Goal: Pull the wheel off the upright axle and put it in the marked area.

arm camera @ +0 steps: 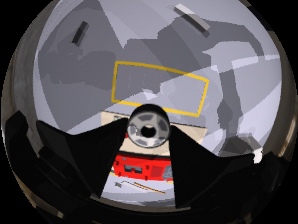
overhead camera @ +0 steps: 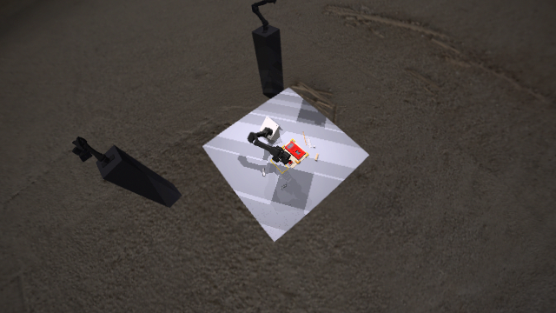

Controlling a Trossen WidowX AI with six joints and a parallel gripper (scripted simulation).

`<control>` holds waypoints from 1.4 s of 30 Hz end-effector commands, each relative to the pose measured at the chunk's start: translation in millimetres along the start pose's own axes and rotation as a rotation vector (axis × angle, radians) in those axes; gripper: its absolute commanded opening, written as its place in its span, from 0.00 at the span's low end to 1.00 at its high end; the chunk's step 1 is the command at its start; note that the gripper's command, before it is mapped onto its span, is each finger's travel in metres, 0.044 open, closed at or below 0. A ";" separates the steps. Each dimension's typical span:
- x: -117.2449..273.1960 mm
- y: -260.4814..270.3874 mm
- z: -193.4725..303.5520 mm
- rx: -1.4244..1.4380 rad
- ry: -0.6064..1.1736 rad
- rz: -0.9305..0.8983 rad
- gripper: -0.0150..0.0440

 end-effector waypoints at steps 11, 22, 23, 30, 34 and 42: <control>-11.6 -15.5 -18.7 0.000 -0.008 -0.002 0.25; -52.4 -12.4 -18.1 -0.001 -0.005 -0.002 0.25; -57.9 -12.2 -18.1 -0.001 -0.005 -0.002 0.25; -95.6 -14.6 -19.5 -0.001 -0.010 -0.002 0.25; -103.1 -15.8 -20.0 0.000 -0.011 -0.002 0.25; -99.4 -15.3 -22.6 -0.012 -0.018 -0.003 0.52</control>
Point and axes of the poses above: the point midway between the two fingers, 35 mm back from their tips, its own x axis back along the fingers, its own y axis across the jaws, z = x × y, the point moved 4 cm from there along x, back along the fingers, and after that the axes turned 2 degrees about x, right-handed, at the moved point
